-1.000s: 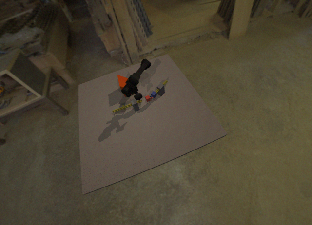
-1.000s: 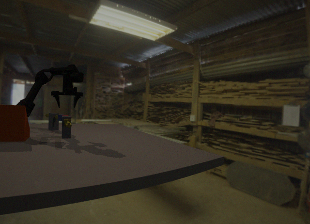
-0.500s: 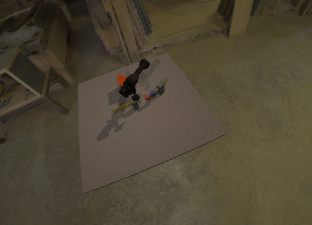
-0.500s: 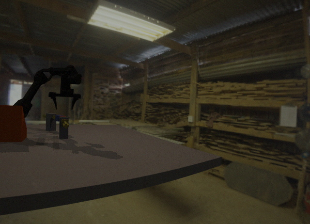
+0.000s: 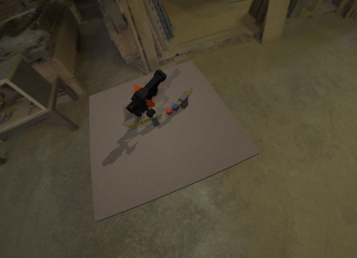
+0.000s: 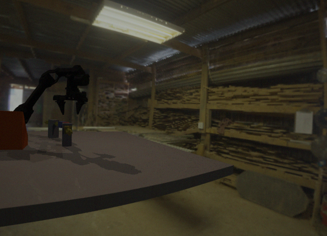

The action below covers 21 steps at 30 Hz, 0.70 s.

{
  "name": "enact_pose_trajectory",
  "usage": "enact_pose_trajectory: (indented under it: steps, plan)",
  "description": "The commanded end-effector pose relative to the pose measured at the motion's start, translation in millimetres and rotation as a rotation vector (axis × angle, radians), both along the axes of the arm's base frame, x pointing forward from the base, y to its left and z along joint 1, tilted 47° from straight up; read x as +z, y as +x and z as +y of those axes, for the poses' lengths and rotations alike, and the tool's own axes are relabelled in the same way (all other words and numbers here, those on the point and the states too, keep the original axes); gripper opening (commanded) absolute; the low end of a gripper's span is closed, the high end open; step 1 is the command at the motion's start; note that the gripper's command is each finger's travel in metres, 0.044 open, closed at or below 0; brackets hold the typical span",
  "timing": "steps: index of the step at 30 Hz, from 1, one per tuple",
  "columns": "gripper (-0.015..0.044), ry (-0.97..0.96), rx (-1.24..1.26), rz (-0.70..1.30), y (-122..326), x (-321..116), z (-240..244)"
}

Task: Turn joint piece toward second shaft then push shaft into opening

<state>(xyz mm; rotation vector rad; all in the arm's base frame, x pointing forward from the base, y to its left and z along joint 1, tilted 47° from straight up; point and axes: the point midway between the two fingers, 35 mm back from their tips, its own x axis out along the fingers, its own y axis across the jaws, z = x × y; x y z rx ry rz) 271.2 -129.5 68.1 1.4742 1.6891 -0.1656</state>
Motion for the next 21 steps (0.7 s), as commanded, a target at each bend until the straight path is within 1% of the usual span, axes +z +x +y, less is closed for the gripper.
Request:
enact_pose_trajectory:
  steps: [1, 21]
  plan:
    - [0.044, -0.013, 0.084, -0.084, 1, -15, -13]
    - [0.044, -0.101, 0.552, -0.578, -5, -91, -82]
